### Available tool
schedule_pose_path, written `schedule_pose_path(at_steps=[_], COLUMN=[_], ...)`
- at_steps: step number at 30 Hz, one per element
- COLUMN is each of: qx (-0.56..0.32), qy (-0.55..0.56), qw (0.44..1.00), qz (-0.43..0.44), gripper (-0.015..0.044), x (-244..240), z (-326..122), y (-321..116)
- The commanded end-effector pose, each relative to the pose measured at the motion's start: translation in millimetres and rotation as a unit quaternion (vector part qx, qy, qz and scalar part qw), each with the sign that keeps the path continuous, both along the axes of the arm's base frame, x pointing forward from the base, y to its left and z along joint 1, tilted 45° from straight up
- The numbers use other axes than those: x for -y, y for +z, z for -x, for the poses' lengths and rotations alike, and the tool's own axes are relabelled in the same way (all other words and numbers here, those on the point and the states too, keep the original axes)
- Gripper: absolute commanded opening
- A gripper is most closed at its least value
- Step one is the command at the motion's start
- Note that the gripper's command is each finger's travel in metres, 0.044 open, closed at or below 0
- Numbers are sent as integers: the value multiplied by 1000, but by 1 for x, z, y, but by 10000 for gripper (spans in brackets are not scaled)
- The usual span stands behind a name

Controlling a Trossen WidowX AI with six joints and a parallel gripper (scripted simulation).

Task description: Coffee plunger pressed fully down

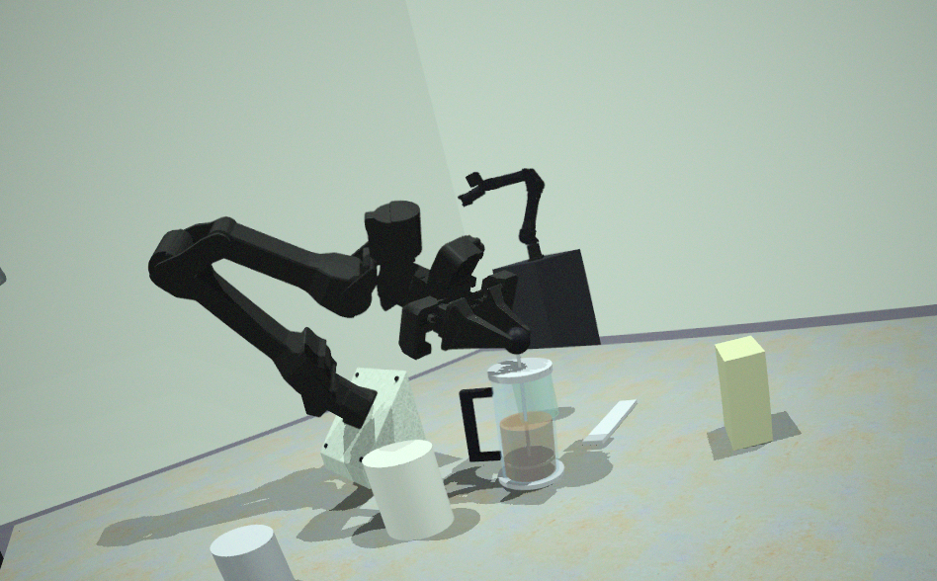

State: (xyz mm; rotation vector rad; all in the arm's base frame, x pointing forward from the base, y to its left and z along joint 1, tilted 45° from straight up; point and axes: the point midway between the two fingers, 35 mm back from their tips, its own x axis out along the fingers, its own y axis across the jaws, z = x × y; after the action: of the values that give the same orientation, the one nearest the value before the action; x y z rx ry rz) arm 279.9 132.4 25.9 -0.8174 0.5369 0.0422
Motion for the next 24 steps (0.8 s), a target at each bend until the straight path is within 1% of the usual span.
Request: schedule_pose_path(at_steps=[1,10,22,24], qx=[-5,0,0,0], qy=[-3,0,0,0], qw=[1000,1000,1000,1000], qz=[6,0,0,0], gripper=[123,123,438,440], x=[3,0,0,0], z=[0,0,0,0], y=[-3,0,0,0])
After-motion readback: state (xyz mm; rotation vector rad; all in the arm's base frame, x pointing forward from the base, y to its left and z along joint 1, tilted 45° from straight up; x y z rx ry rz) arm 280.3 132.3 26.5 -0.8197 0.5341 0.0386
